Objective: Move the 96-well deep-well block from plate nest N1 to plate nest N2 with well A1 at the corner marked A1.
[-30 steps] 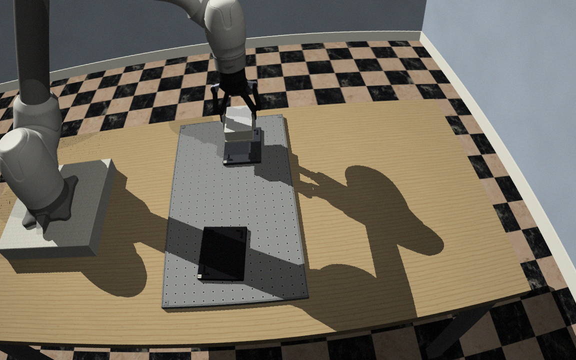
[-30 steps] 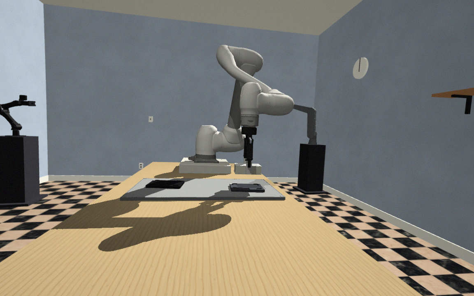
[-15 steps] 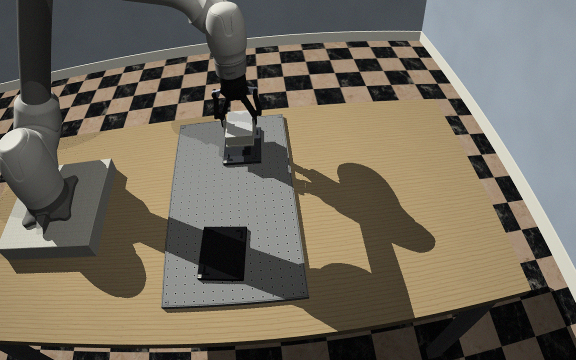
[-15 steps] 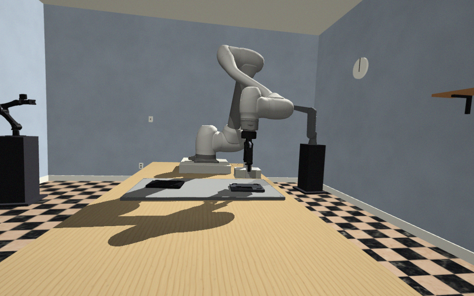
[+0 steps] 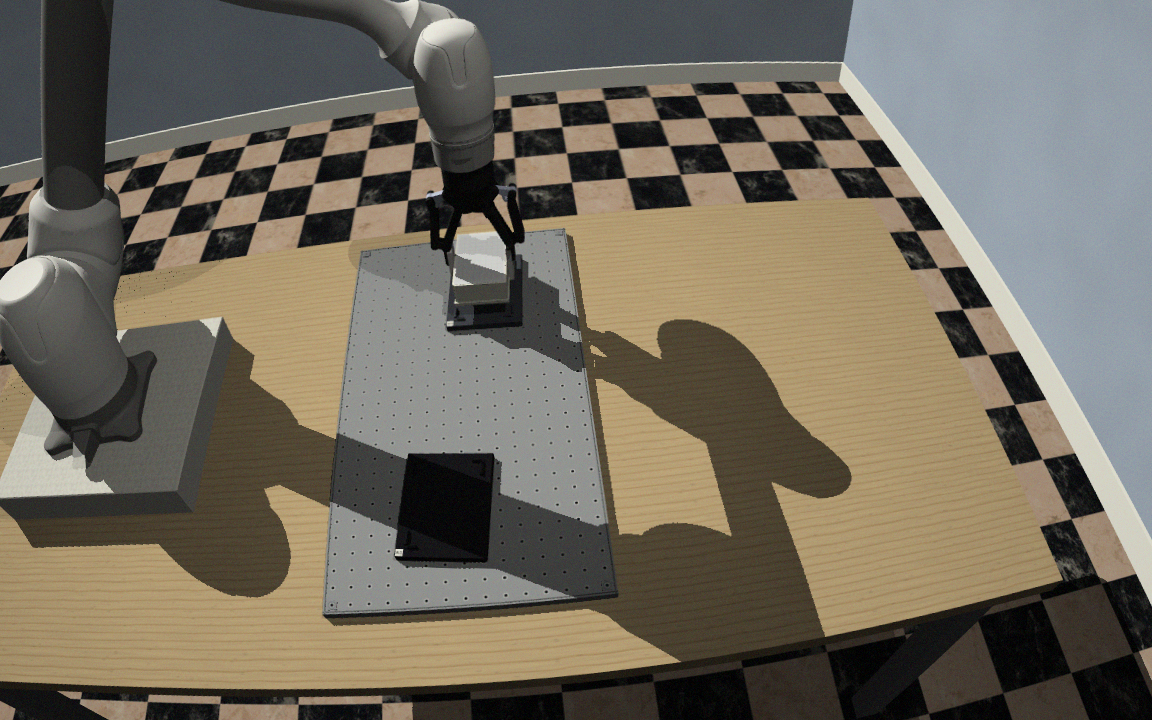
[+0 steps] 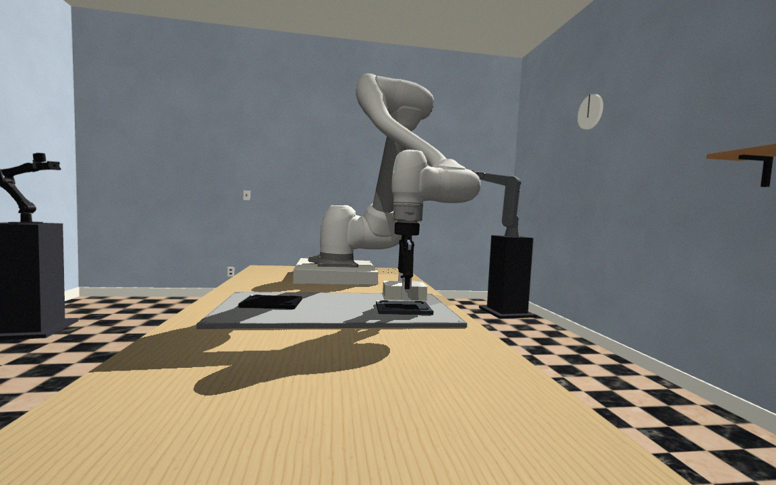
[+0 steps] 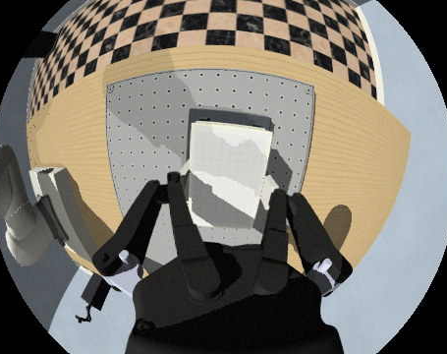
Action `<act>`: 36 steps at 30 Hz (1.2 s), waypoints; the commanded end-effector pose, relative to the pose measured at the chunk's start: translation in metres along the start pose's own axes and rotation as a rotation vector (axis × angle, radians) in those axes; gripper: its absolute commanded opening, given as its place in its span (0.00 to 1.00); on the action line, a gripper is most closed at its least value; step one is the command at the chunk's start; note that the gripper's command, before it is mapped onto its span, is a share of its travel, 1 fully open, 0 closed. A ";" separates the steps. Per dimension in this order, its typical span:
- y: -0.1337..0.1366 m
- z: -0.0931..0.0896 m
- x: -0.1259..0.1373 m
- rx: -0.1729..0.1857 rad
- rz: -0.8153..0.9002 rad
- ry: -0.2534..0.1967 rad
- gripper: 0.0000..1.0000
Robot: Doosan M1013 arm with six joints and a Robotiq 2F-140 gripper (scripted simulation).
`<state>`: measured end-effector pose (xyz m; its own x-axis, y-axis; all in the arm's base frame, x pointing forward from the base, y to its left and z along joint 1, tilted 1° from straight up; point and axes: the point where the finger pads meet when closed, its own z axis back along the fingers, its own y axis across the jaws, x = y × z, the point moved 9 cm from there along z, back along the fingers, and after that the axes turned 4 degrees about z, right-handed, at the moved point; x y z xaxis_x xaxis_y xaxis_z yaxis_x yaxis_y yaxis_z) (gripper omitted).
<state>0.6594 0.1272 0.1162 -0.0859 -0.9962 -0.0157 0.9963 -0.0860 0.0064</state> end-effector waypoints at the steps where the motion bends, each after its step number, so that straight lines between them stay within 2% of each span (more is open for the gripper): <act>1: 0.000 -0.004 0.000 0.000 0.000 0.000 0.00; 8: 0.000 -0.015 0.000 0.000 0.000 0.000 0.00; 36: 0.000 -0.016 0.000 0.000 0.000 0.000 0.00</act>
<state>0.6596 0.1274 0.1003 -0.0859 -0.9962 -0.0157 0.9963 -0.0860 0.0064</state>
